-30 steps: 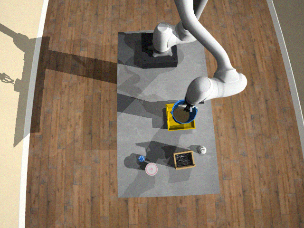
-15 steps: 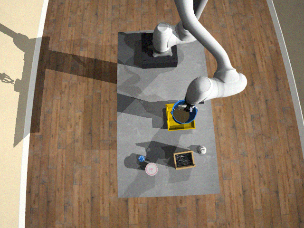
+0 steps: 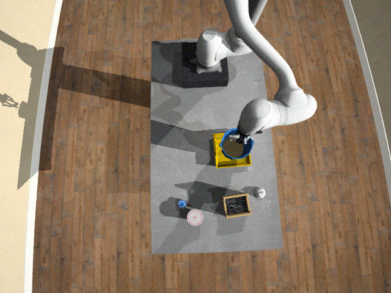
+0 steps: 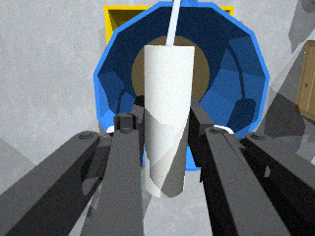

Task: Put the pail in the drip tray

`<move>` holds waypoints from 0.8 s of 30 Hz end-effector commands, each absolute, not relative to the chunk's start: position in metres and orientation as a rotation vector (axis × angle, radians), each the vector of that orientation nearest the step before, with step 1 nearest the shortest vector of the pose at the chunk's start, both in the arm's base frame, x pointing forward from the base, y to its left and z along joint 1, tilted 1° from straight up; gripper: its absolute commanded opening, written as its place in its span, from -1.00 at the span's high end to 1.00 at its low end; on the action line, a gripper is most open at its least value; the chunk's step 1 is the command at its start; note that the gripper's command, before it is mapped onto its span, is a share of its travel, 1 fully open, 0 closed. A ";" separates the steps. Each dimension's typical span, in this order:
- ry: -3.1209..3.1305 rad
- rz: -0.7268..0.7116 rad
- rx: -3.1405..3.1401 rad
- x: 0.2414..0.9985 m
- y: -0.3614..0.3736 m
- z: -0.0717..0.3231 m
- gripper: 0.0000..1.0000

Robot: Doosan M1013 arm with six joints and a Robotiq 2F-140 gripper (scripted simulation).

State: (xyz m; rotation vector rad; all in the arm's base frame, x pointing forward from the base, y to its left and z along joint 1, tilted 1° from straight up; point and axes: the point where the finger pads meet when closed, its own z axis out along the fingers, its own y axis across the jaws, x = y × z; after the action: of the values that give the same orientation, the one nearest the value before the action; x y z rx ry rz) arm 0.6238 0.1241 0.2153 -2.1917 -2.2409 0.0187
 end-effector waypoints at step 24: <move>-2.236 0.018 -2.191 0.623 0.127 0.188 0.80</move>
State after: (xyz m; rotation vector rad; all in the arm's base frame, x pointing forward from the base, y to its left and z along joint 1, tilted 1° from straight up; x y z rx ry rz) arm 0.6228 0.1245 0.1930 -2.1910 -2.2403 0.0205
